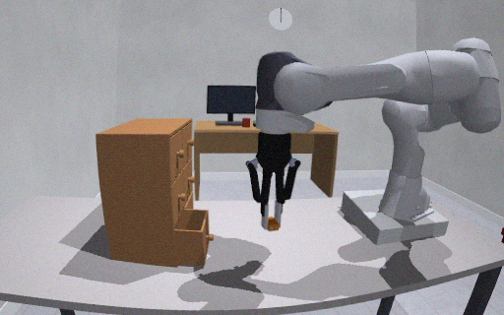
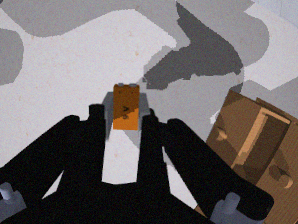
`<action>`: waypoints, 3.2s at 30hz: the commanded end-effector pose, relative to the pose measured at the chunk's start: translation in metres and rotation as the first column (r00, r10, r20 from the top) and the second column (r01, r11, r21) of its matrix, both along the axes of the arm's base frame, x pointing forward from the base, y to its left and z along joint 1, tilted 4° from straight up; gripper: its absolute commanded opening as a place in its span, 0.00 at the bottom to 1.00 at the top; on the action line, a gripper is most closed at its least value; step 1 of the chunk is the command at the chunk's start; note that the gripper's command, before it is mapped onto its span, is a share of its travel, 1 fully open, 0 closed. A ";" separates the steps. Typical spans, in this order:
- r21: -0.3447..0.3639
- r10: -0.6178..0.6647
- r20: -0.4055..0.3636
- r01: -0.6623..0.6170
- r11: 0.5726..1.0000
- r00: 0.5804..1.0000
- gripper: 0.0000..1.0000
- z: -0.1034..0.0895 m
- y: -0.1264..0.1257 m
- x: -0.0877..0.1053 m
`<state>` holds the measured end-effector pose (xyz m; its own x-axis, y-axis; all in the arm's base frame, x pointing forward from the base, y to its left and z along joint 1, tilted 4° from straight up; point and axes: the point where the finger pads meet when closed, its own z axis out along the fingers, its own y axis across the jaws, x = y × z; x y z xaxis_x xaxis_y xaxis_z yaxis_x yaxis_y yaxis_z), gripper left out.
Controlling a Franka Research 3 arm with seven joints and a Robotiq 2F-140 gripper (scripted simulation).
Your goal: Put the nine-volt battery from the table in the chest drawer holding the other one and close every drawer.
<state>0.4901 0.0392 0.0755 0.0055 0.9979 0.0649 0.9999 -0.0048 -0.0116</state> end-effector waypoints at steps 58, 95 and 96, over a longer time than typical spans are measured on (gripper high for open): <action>-0.037 0.919 0.073 -0.920 0.391 0.387 0.14 0.002 0.009 0.026; -0.047 0.958 0.076 -0.959 0.279 0.275 0.14 0.036 0.008 0.029; -0.048 0.958 0.076 -0.959 0.279 0.275 0.14 0.036 0.008 0.029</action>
<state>0.5195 0.0469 0.1101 -0.9576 0.2877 0.0173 0.2882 0.9554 0.0651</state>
